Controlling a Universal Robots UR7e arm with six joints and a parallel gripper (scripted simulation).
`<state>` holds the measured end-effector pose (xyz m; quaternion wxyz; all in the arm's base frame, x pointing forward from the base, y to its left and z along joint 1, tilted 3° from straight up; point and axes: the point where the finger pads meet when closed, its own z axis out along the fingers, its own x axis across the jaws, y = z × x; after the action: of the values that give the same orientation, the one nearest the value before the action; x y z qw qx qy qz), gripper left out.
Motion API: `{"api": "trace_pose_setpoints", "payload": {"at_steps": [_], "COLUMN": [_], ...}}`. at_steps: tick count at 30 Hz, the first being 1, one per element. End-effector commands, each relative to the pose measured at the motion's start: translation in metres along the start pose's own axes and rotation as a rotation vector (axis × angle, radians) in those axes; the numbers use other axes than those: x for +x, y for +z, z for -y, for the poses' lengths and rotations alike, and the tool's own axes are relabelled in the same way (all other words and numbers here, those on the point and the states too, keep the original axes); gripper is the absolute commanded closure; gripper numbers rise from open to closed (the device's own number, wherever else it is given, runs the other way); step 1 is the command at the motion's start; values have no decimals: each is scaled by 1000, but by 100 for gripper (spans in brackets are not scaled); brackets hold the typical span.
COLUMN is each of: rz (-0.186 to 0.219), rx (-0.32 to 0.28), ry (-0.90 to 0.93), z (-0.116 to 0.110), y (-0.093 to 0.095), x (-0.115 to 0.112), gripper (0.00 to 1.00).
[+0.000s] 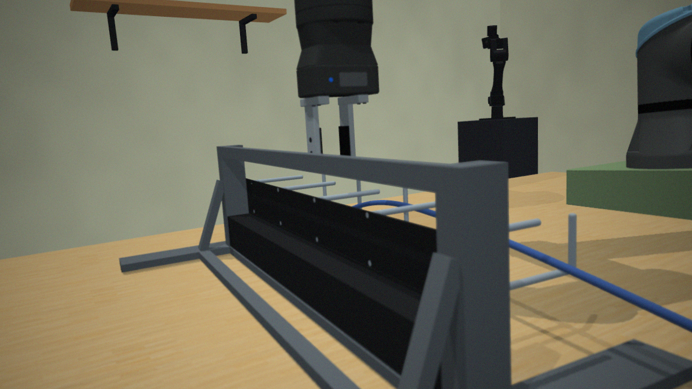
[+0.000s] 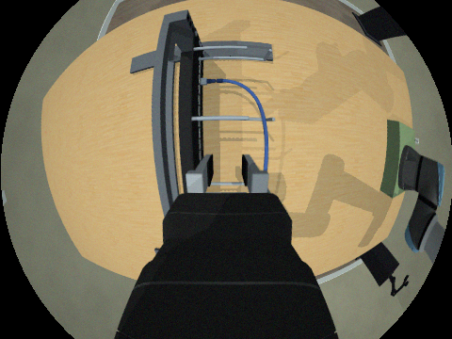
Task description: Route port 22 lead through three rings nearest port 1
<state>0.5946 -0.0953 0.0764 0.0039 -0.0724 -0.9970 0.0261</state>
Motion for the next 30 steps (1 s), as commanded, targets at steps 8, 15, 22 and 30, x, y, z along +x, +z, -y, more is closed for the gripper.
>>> {"api": "trace_pose_setpoints", "payload": {"at_steps": [8, 15, 22, 30], "rz": [1, 1, 1, 1], "rx": [0, 0, 0, 0], "ry": [0, 0, 0, 0], "z": [0, 0, 0, 0], "y": [-21, -21, -21, -21], "x": [0, 0, 0, 0], "gripper": [33, 100, 100, 100]}}
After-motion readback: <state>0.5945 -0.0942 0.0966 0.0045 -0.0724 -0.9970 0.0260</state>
